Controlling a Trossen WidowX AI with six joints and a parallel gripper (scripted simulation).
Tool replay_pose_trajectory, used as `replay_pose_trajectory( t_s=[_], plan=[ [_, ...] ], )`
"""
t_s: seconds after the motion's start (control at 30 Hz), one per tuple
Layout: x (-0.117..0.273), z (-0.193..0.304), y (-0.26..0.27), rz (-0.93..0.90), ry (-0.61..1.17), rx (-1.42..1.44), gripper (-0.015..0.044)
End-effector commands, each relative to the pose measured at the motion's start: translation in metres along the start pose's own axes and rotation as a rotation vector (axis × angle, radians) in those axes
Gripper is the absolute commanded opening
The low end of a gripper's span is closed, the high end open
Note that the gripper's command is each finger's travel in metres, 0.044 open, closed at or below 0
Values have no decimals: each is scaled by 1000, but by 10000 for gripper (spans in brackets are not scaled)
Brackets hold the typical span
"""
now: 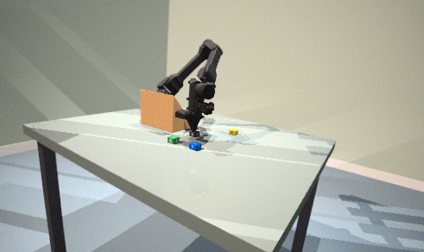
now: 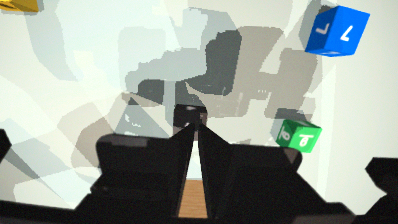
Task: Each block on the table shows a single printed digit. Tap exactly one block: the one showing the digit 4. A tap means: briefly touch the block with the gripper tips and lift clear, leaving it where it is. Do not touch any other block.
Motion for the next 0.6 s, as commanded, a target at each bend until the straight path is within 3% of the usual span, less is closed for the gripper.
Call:
replay_pose_trajectory(
  t_s=[0.0, 0.13, 0.27, 0.57],
  plan=[
    [18, 0, 0, 1, 2, 1, 20],
    [27, 0, 0, -1, 3, 0, 20],
    [34, -5, 21, 11, 2, -8, 125],
    [85, 7, 156, 11, -3, -6, 361]
  ],
)
Point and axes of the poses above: the point midway between the two fingers, 35 mm back from their tips, its own x axis back along the fingers, its own y axis across the jaws, z = x × y, the point moved 8 cm from there along x, back along the fingers, and after that the axes turned 12 degrees about -x, right-handed, at the moved point
